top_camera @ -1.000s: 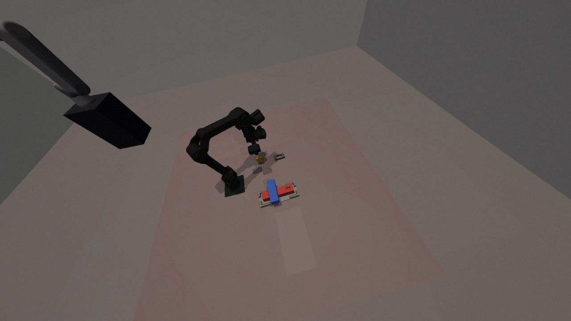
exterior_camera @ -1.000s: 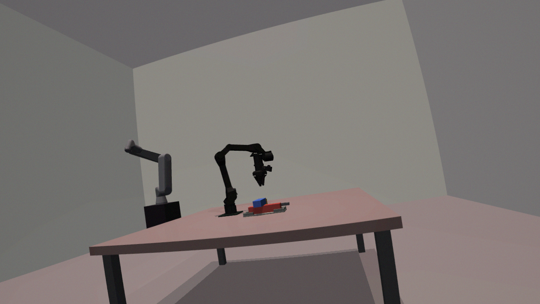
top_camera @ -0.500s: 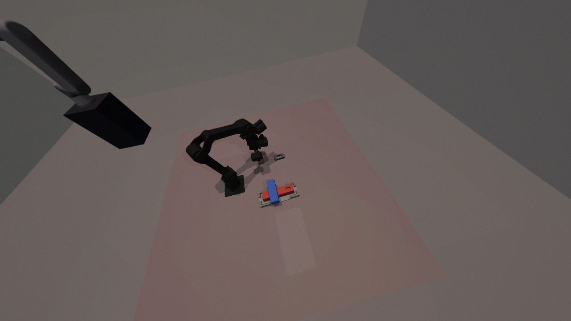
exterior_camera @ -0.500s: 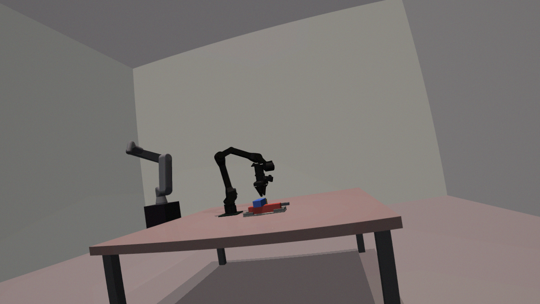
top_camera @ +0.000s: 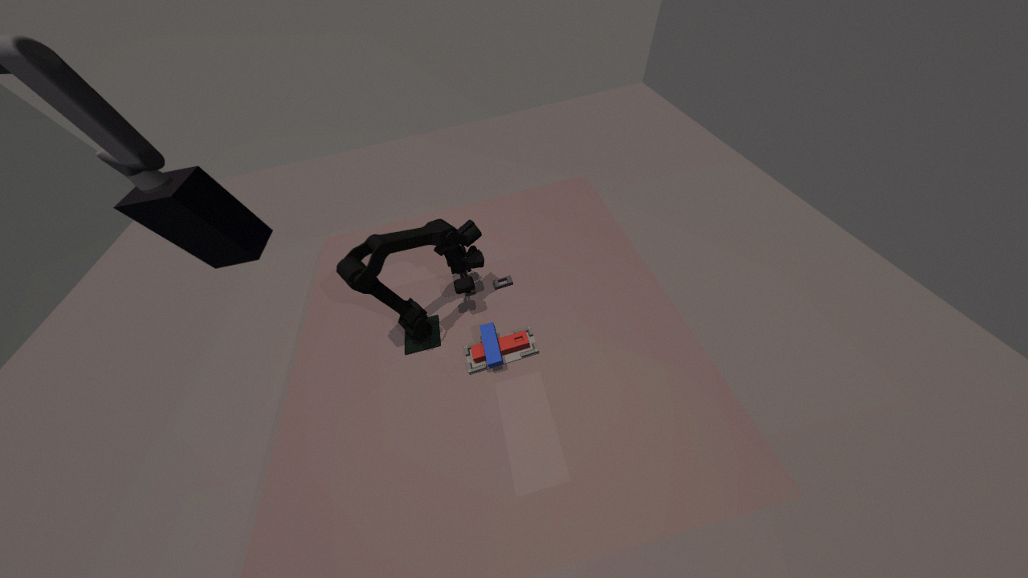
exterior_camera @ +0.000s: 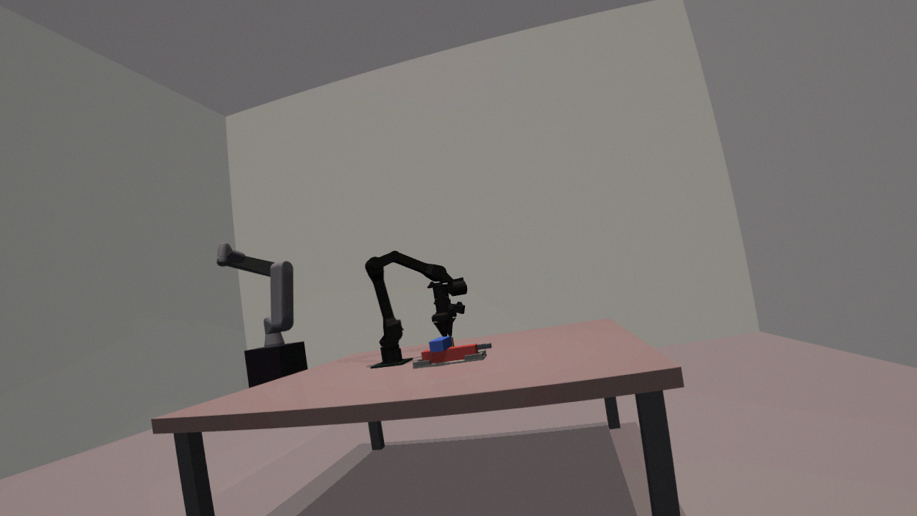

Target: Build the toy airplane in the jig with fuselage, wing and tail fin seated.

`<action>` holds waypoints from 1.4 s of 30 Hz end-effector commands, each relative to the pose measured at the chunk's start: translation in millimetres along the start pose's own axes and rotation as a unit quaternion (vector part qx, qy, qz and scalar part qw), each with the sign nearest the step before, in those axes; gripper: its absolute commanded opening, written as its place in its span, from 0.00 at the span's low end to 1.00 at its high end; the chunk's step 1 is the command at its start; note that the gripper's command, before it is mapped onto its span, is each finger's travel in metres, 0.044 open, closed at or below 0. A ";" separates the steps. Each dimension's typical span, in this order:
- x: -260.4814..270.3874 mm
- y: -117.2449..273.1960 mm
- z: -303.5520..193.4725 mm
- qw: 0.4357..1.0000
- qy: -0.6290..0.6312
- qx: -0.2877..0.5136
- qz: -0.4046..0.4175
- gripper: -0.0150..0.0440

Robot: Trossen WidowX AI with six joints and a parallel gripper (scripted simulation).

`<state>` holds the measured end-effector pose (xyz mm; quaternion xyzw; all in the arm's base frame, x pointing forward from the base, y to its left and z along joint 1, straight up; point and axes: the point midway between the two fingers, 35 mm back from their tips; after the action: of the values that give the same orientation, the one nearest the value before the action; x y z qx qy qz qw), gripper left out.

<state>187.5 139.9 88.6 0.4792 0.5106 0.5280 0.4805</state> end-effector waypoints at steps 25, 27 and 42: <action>-2.0 -37.4 -3.0 1.000 -0.003 0.005 -0.004 0.82; -2.0 -37.4 -3.0 1.000 -0.003 0.005 -0.004 0.73; -2.0 -37.4 -3.0 1.000 -0.003 0.005 -0.004 0.30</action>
<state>185.3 138.4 51.8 0.4801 0.5144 0.5241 0.4798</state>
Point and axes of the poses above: the point midway between the two fingers, 35 mm back from their tips, its own y axis back along the fingers, its own x axis across the jaws, z = x × y, and after that the axes turned 1 degree about -y, right-handed
